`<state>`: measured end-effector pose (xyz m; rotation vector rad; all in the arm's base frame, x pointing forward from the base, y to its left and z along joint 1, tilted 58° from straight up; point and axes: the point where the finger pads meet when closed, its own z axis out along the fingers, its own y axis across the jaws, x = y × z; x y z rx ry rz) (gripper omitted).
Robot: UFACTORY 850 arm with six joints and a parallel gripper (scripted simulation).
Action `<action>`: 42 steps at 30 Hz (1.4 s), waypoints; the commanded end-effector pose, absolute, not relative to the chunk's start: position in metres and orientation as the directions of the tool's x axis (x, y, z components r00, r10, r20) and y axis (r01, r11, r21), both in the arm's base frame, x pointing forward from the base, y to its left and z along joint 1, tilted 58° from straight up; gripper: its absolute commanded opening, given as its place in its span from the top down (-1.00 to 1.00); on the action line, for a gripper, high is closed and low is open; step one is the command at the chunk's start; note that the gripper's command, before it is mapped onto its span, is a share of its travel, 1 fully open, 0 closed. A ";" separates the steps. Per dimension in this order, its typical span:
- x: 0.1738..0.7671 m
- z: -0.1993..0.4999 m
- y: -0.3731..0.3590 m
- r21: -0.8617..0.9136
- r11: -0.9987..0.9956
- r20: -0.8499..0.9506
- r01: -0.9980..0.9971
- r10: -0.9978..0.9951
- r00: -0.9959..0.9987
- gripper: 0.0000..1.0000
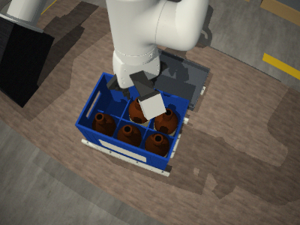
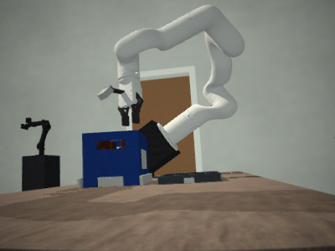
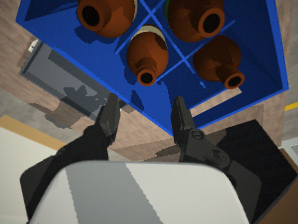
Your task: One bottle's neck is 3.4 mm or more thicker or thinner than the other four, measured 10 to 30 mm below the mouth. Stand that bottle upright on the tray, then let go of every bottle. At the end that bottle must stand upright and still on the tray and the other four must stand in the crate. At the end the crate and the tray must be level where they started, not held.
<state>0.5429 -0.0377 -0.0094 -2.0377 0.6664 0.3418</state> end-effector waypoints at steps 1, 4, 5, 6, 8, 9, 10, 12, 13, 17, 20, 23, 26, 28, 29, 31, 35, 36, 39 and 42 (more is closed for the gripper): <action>0.544 -0.012 -0.034 -0.699 -0.417 -0.483 -0.580 -0.322 0.814 -0.30; 0.544 -0.014 -0.031 -0.699 -0.417 -0.483 -0.580 -0.322 0.814 -0.30; 0.544 -0.015 -0.030 -0.699 -0.417 -0.483 -0.580 -0.322 0.814 -0.30; 0.544 -0.015 -0.029 -0.699 -0.417 -0.483 -0.580 -0.322 0.814 -0.30; 0.544 -0.016 -0.027 -0.699 -0.417 -0.483 -0.580 -0.322 0.814 -0.30; 0.544 -0.016 -0.027 -0.699 -0.417 -0.483 -0.580 -0.322 0.814 -0.30; 0.544 -0.017 -0.026 -0.699 -0.417 -0.483 -0.580 -0.322 0.814 -0.30; 0.544 -0.018 -0.024 -0.699 -0.417 -0.483 -0.580 -0.322 0.814 -0.30; 0.544 -0.019 -0.023 -0.699 -0.417 -0.483 -0.580 -0.322 0.814 -0.30; 0.544 -0.021 -0.019 -0.699 -0.417 -0.483 -0.580 -0.322 0.814 -0.30; 0.544 -0.023 -0.016 -0.699 -0.417 -0.483 -0.580 -0.322 0.814 -0.30; 0.545 -0.025 -0.014 -0.699 -0.417 -0.483 -0.580 -0.322 0.814 -0.30; 0.545 -0.025 -0.013 -0.699 -0.417 -0.483 -0.580 -0.322 0.814 -0.30; 0.545 -0.026 -0.012 -0.699 -0.417 -0.483 -0.580 -0.322 0.814 -0.30; 0.545 -0.026 -0.011 -0.699 -0.417 -0.483 -0.580 -0.322 0.814 -0.30; 0.545 -0.027 -0.010 -0.699 -0.417 -0.483 -0.580 -0.322 0.814 -0.30; 0.545 -0.027 -0.009 -0.699 -0.417 -0.483 -0.580 -0.322 0.814 -0.30; 0.545 -0.027 -0.009 -0.699 -0.417 -0.483 -0.580 -0.322 0.814 -0.30; 0.545 -0.027 -0.009 -0.699 -0.417 -0.483 -0.580 -0.322 0.814 -0.30; 0.545 -0.027 -0.009 -0.699 -0.417 -0.483 -0.580 -0.322 0.814 -0.30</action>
